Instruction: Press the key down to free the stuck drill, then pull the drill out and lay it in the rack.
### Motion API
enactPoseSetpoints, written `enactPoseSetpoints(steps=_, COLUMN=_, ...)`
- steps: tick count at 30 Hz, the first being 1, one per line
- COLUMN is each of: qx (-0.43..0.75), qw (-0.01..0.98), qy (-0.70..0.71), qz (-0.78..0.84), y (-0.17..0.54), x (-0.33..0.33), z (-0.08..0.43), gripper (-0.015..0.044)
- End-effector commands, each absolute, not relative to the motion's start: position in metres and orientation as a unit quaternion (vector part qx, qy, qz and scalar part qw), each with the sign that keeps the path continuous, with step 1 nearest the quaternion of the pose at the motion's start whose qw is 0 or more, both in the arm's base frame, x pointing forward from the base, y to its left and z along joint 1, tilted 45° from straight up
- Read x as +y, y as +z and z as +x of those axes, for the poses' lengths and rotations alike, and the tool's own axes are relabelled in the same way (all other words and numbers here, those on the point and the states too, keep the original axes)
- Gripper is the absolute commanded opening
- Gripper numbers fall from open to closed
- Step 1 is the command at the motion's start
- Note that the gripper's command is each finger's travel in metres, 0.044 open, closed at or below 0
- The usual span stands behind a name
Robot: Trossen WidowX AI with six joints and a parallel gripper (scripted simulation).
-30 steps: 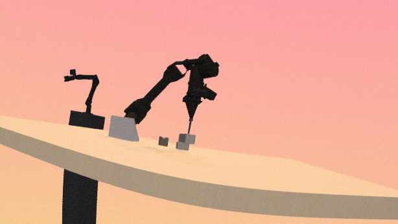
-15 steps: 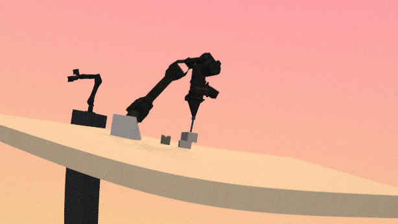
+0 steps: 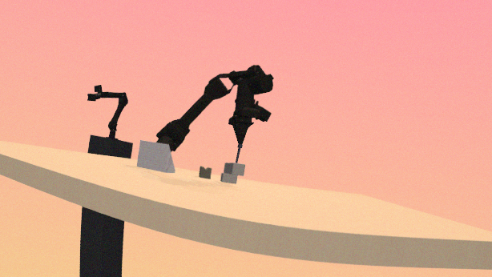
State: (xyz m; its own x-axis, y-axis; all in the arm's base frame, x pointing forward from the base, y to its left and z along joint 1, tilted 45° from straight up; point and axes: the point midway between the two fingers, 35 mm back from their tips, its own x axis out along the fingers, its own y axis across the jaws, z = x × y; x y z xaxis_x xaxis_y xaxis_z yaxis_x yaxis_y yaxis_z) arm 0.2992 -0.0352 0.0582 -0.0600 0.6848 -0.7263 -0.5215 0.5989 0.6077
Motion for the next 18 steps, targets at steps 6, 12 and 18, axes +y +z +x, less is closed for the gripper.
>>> enactPoseSetpoints(steps=6, qx=0.592, qw=0.664, qy=0.45, qz=0.074, y=0.04, x=-0.026, z=0.2929, gripper=0.0)
enactPoseSetpoints(steps=12, qx=0.592, qw=0.664, qy=0.45, qz=0.074, y=0.0384, x=-0.0247, z=0.2925, gripper=0.0)
enactPoseSetpoints(steps=18, qx=0.592, qw=0.664, qy=0.45, qz=0.074, y=0.0364, x=-0.023, z=0.292, gripper=0.0)
